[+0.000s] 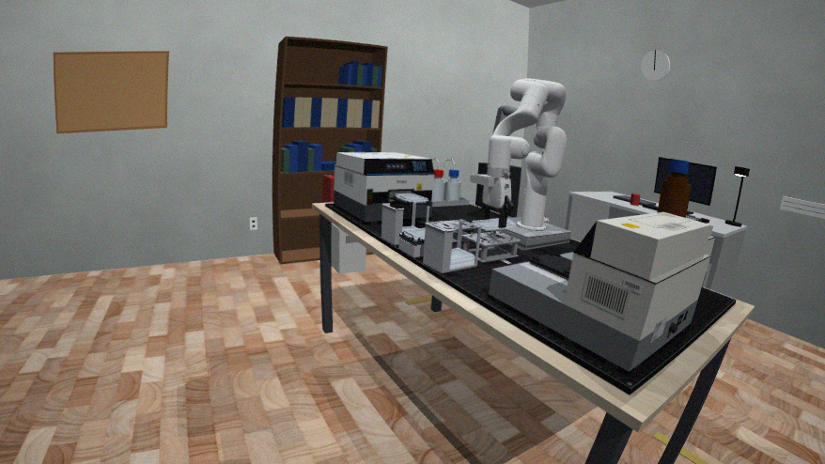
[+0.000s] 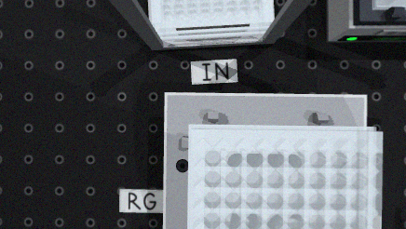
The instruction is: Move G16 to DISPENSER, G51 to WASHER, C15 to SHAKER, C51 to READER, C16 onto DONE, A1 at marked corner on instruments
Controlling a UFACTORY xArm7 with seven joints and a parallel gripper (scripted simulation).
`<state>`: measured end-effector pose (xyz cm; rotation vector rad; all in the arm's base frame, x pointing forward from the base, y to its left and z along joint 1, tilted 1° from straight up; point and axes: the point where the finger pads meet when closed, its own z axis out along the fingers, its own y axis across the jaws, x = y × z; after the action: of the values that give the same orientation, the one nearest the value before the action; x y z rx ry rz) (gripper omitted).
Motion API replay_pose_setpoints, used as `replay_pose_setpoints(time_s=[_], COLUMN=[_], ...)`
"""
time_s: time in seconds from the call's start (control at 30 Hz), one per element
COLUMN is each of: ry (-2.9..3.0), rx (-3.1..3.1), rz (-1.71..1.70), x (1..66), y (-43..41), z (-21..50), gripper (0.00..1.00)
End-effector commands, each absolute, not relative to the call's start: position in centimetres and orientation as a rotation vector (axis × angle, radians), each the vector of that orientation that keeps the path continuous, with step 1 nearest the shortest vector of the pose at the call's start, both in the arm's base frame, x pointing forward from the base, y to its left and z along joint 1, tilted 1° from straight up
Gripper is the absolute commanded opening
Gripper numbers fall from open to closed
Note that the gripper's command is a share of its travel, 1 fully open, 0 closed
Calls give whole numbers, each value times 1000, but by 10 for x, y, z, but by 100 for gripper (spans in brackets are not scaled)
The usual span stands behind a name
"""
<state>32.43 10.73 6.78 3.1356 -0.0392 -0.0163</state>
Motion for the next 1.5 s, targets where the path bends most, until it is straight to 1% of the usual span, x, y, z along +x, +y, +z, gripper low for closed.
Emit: replay_pose_setpoints(time_s=[0.0, 0.77, 1.47], ry=[-40, -40, -40], rx=[3136, 3136, 3136], rz=[-10, -10, -10], x=[326, 326, 326], y=[108, 108, 107], z=[62, 61, 42], gripper=[0, 0, 0])
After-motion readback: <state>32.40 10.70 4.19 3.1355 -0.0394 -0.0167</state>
